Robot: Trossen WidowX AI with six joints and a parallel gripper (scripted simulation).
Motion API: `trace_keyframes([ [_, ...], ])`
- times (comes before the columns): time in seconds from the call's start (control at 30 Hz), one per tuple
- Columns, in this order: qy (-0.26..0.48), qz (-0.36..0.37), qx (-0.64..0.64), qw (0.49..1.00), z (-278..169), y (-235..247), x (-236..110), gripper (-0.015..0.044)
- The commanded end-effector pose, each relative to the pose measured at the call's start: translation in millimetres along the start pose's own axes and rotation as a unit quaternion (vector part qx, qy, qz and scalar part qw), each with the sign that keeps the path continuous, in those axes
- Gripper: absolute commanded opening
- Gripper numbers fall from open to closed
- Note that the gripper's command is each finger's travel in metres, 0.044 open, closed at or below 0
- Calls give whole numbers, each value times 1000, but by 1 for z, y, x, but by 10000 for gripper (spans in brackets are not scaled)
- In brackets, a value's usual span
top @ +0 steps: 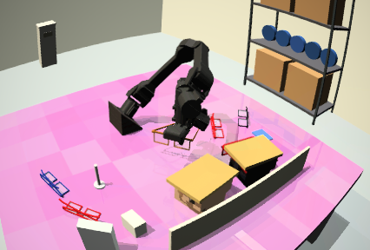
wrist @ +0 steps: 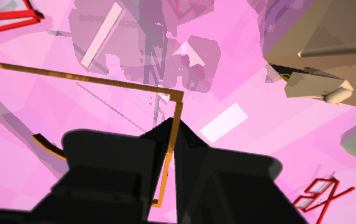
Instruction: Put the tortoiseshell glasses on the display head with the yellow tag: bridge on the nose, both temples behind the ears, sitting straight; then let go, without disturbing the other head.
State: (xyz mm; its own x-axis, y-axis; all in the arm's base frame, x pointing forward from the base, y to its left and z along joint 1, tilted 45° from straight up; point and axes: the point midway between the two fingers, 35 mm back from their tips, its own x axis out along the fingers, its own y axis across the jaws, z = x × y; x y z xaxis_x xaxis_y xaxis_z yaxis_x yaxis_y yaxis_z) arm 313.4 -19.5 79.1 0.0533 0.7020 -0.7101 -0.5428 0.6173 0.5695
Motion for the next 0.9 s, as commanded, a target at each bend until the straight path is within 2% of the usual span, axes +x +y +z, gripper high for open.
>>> trace_keyframes([
  [0.0, 1, -1, 0, 1000, 0, -1, -19, 0],
  [0.27, 0, 0, -1, 1000, 4, 1, -52, 0],
  [0.5, 0, -1, -26, 1000, 4, -4, -55, 0],
  [0.87, 3, -6, -171, 985, -14, -44, -60, 0],
])
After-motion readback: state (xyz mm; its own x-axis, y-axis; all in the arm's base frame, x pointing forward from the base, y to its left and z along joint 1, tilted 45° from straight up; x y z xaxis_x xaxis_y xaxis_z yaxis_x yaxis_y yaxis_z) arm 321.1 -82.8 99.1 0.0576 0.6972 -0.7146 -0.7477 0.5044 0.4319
